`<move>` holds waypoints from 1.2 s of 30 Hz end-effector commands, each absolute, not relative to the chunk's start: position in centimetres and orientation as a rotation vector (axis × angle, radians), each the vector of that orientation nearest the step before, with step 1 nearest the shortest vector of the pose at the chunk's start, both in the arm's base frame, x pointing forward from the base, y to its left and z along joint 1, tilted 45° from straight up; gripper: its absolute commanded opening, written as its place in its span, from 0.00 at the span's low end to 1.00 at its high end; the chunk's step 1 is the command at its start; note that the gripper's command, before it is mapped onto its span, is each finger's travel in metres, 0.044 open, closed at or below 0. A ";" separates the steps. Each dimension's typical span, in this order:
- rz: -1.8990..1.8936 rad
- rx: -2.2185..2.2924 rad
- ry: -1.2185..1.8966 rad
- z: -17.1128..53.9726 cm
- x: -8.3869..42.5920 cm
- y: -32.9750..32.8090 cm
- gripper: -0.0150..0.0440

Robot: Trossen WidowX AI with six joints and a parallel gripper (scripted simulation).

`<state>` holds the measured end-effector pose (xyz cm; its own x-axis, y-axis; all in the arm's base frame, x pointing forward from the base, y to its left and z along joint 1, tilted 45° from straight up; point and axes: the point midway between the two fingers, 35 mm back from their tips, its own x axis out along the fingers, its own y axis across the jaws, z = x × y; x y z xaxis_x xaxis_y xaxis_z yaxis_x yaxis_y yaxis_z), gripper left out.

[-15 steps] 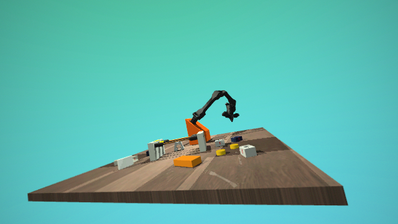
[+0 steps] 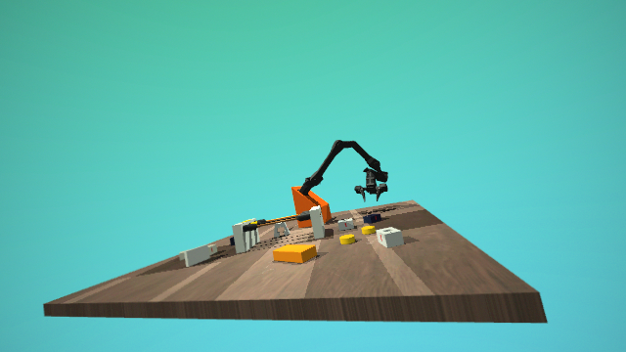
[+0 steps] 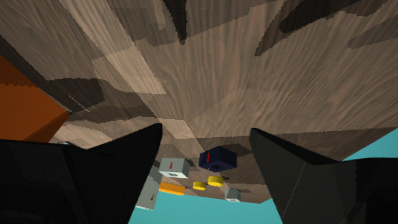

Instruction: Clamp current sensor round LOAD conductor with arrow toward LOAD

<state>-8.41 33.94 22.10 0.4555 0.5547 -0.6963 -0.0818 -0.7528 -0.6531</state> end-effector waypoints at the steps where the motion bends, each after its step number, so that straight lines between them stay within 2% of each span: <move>1: 1.281 -1.870 -0.189 22.5 -3.4 34.7 0.97; 2: 1.264 -1.811 -0.136 22.5 -1.9 34.8 1.00; 11: 1.036 -1.267 0.198 23.5 11.4 33.4 1.00; 22: 0.653 -0.657 0.299 26.2 25.2 24.7 1.00; 29: 0.394 -0.342 0.226 28.5 30.7 15.9 1.00; 36: 0.146 -0.105 0.075 30.8 32.4 6.1 1.00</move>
<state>32.54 9.51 29.69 0.9641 0.2092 -0.1636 -0.2358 0.9577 -0.1648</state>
